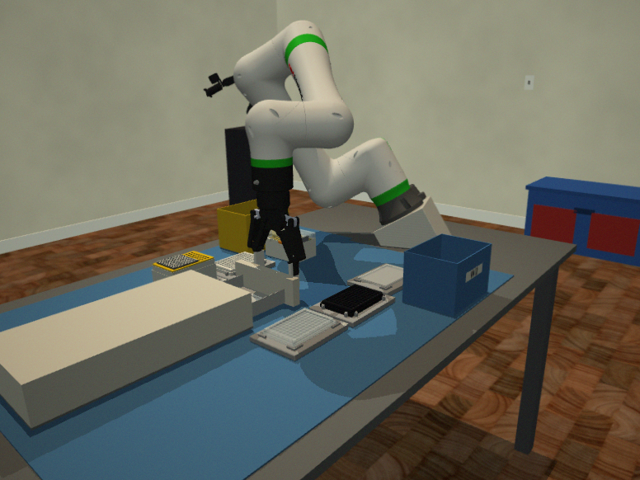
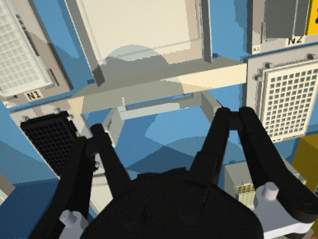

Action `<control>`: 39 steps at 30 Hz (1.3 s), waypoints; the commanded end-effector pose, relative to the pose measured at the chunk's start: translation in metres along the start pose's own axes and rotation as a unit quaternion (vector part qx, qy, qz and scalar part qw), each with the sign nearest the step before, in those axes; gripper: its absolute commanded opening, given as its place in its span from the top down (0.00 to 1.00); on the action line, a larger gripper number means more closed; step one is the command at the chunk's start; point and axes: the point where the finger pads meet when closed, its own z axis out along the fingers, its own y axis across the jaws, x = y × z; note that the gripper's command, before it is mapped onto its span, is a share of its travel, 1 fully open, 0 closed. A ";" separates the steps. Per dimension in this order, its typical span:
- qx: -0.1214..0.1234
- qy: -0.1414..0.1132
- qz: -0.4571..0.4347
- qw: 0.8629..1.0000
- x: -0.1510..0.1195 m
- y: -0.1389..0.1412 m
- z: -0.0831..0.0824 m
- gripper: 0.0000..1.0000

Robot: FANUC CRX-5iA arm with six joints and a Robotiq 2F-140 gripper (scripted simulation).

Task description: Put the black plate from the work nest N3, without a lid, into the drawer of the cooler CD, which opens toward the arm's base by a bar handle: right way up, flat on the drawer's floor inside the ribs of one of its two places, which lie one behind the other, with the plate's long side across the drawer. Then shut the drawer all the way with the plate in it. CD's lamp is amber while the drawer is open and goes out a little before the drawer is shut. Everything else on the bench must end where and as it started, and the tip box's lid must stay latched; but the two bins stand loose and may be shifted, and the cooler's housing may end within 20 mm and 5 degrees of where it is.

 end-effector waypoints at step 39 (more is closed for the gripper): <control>0.000 0.000 0.000 1.000 -0.024 0.000 0.000 1.00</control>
